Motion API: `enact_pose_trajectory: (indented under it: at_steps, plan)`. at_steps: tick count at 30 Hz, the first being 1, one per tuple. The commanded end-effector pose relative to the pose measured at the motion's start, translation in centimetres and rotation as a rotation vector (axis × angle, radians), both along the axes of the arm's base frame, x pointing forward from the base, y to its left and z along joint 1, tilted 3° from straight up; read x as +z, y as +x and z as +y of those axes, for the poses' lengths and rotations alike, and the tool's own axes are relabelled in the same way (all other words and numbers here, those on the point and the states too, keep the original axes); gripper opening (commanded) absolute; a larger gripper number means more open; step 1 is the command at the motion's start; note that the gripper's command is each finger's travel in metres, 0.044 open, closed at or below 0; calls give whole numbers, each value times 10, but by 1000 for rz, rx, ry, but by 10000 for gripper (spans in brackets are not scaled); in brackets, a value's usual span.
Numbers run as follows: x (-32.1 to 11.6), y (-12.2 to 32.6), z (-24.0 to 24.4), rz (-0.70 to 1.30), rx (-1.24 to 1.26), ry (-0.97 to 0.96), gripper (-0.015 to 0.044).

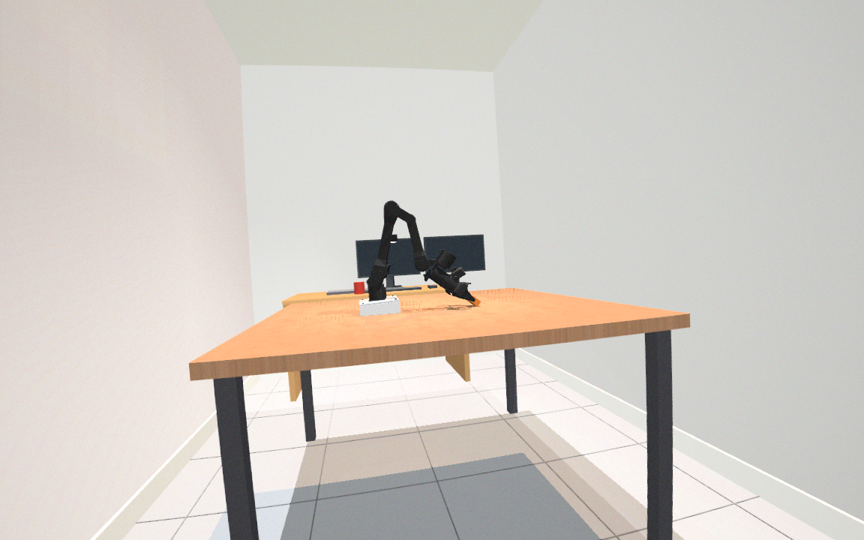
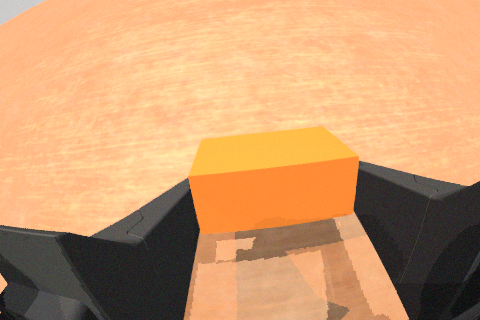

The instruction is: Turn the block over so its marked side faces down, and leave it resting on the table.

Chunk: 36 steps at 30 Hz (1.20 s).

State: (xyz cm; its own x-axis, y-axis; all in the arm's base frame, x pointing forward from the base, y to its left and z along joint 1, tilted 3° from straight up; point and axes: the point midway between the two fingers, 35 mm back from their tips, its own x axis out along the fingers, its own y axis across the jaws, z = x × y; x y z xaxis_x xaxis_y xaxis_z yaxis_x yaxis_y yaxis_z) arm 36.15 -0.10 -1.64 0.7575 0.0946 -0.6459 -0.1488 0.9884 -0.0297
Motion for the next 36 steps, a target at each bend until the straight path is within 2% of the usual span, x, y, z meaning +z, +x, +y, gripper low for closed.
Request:
enact_pose_trajectory:
  at_steps: [1, 23, 36]
  plan:
    - [-13, -8, 0, -5, 0, 12, 0]
    - [-8, -32, 1, -272, 18, 41, 0]
    - [-4, -33, 1, -287, 18, 42, 0]
